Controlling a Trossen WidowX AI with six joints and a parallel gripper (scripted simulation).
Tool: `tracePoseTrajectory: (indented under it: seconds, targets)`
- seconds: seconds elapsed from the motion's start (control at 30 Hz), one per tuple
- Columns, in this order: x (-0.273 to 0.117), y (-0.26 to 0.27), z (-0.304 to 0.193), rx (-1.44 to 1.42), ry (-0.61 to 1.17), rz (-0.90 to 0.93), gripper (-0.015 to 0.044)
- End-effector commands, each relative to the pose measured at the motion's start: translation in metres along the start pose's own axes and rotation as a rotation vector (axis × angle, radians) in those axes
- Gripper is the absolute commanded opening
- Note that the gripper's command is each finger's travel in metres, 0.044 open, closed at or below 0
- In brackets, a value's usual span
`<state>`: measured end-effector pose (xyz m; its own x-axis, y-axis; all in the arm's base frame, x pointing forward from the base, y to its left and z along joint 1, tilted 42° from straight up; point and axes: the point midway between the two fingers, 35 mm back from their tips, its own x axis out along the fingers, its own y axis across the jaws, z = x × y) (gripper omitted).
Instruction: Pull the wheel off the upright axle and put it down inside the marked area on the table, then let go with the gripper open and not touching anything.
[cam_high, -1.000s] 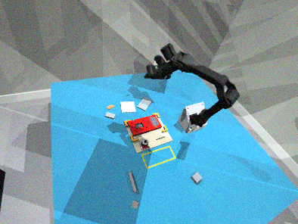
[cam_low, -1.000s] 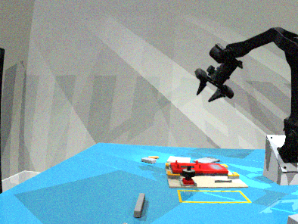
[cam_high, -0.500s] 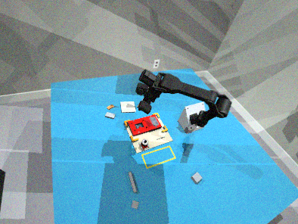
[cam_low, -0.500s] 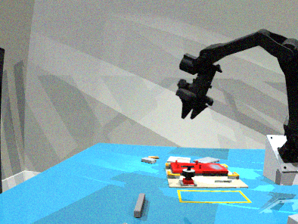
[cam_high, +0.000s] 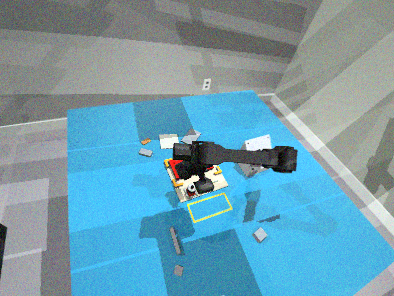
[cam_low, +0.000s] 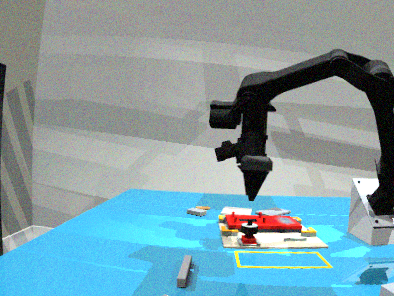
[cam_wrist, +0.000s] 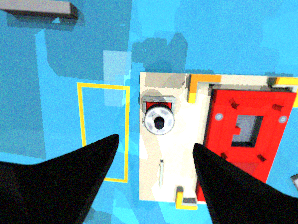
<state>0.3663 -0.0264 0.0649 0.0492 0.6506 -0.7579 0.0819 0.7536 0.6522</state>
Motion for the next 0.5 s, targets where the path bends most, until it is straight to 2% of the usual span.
tracePoseTrajectory:
  seconds: [0.0, 0.27, 0.47]
  targets:
    - [0.002, 0.002, -0.001, -0.022, 0.016, 0.013, 0.0300]
    - [0.004, -0.006, -0.002, -0.022, 0.016, 0.013, 0.0300]
    - [0.030, -0.006, -0.001, -0.022, 0.015, 0.012, 0.0300]
